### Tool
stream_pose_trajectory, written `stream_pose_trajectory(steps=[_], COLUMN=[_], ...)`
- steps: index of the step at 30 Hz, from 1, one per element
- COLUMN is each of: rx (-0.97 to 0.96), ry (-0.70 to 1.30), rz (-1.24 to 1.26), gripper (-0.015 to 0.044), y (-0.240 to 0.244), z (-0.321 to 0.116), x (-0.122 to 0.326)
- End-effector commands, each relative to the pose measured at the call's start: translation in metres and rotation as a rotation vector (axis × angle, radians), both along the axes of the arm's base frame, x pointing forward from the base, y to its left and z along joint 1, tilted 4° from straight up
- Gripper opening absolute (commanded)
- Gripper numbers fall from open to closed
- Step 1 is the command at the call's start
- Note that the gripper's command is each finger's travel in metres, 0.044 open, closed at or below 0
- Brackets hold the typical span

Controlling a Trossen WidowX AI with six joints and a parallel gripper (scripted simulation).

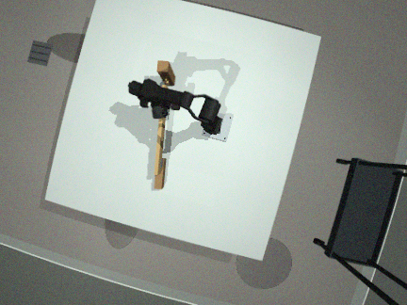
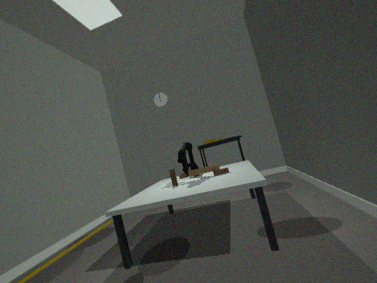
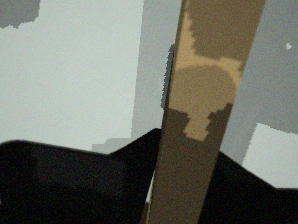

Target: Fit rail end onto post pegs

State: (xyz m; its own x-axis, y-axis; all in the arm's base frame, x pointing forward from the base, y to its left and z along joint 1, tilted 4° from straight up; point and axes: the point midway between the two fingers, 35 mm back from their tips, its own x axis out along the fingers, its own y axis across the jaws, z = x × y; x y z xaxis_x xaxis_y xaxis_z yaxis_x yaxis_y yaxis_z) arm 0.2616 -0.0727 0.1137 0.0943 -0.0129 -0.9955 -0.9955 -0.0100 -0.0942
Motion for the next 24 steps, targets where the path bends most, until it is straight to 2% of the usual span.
stream_pose_trajectory(steps=[1,24], rx=[-0.001,-0.001], ry=[-0.005,-0.005], rz=[0.000,0.000], gripper=[0.0000,0.0000], y=[0.0000,0.0000], z=[0.0004,0.0020], x=[-0.0001,-0.0008])
